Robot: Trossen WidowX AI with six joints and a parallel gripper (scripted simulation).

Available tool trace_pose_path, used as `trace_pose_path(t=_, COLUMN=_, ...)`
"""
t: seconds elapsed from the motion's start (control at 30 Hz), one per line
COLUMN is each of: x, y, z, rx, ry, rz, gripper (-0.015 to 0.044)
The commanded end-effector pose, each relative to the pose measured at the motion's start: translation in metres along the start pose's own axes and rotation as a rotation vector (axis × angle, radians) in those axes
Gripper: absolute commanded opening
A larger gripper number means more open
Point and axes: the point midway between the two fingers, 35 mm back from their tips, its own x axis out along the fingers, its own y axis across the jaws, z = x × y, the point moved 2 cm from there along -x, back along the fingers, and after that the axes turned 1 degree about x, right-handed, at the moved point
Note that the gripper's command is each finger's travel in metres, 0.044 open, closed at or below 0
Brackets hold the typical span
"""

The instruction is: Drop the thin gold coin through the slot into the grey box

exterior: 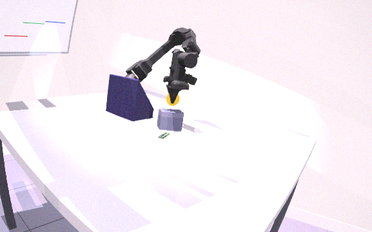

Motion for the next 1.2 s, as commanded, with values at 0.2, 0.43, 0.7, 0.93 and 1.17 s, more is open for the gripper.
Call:
trace_pose_path(t=0.2, x=0.005, y=0.001, z=0.001, rx=0.006, ry=-0.001, rz=0.0, gripper=0.0)
trace_pose_path(t=0.43, x=0.009, y=0.001, z=0.001, rx=0.006, ry=-0.001, rz=0.0, gripper=0.0)
trace_pose_path(t=0.7, x=0.012, y=0.001, z=0.001, rx=0.005, ry=-0.001, rz=0.0, gripper=0.0)
trace_pose_path(t=0.93, x=0.015, y=0.0, z=0.001, rx=0.005, ry=-0.001, rz=0.0, gripper=0.0)
trace_pose_path(t=1.17, x=0.019, y=0.001, z=0.001, rx=0.005, ry=-0.001, rz=0.0, gripper=0.0)
